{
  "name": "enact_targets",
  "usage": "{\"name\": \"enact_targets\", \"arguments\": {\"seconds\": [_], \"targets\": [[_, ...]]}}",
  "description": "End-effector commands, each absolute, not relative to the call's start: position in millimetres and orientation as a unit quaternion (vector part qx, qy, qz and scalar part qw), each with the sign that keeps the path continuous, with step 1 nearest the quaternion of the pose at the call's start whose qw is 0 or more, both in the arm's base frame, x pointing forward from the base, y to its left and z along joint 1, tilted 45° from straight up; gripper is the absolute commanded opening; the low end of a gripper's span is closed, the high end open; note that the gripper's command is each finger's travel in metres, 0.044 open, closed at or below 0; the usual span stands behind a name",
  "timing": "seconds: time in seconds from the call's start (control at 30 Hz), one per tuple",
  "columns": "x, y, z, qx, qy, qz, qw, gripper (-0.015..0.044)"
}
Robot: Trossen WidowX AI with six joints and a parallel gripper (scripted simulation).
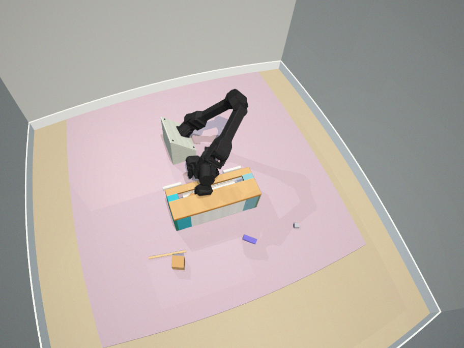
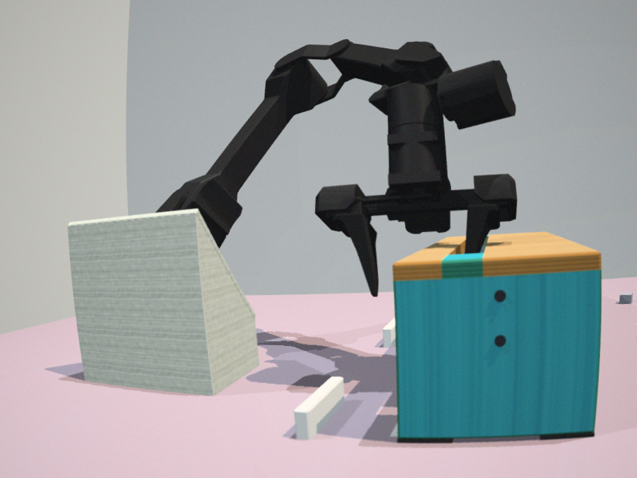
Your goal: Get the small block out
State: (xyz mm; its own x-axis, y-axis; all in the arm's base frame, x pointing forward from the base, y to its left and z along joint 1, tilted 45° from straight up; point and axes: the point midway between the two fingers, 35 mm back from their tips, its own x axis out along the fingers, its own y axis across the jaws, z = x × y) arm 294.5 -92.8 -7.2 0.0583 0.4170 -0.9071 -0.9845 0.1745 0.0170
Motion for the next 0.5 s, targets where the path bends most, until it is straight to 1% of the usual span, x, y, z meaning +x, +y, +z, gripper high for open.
{"name": "enact_targets", "arguments": {"seconds": [0.0,0.47], "targets": [[293.4,-97.7,-12.5,-0.341,0.421,0.544,0.641,0.0400],[291.4,-107.6,-22.3,-0.341,0.421,0.543,0.641,0.0400]]}}
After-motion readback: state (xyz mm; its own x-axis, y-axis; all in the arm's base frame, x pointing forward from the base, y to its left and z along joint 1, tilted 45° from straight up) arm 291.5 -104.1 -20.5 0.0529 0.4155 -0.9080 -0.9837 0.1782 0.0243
